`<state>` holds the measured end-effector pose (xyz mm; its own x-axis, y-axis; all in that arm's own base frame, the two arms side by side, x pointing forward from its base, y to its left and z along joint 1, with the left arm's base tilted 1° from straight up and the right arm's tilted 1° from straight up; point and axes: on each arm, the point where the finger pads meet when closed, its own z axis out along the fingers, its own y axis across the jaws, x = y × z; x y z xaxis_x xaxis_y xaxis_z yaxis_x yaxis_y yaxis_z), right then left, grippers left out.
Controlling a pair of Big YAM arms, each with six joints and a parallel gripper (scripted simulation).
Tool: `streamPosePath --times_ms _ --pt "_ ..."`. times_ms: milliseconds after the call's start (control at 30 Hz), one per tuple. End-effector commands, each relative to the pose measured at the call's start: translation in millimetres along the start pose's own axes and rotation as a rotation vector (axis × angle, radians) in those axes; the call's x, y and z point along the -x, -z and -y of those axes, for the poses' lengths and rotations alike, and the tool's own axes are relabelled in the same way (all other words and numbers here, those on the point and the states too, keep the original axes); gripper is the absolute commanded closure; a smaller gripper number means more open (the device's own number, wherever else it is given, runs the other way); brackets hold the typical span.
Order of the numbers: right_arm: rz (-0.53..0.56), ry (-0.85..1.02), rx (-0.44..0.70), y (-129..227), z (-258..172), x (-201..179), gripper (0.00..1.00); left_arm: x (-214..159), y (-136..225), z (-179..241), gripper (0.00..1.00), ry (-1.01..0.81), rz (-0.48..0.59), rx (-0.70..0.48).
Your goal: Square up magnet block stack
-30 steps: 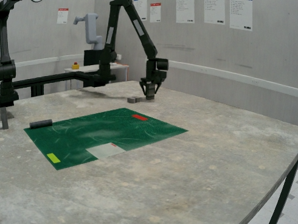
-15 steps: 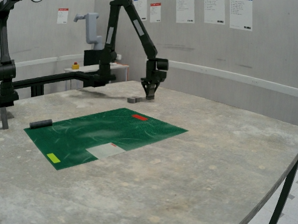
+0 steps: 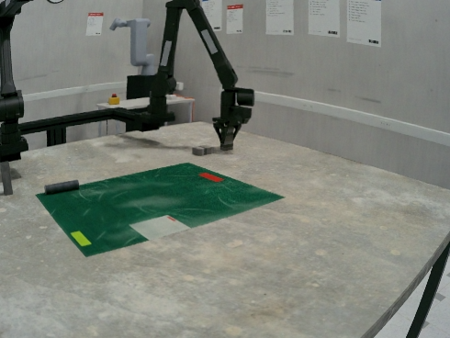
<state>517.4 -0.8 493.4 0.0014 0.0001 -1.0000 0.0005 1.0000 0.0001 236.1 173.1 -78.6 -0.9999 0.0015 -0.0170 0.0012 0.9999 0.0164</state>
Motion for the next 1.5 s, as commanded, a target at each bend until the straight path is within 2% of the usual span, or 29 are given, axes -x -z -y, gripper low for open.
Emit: streamPosePath --times_ms 0,1067,1100,1467 --pt "0.025 -0.014 -0.01 -2.9 6.1 21.7 0.0 2.8 2.9 -1.4 0.52 -0.011 0.004 0.0" --pt "0.025 -0.014 -0.01 -2.9 6.1 21.7 0.0 3.3 2.9 -2.4 0.53 -0.01 0.006 0.005" --pt "0.025 -0.014 -0.01 -2.9 6.1 21.7 0.0 3.3 2.9 -2.4 0.21 -0.01 0.006 0.005" --pt "0.025 -0.014 -0.01 -2.9 6.1 21.7 0.0 3.4 2.9 -2.3 0.21 -0.009 0.006 0.004"
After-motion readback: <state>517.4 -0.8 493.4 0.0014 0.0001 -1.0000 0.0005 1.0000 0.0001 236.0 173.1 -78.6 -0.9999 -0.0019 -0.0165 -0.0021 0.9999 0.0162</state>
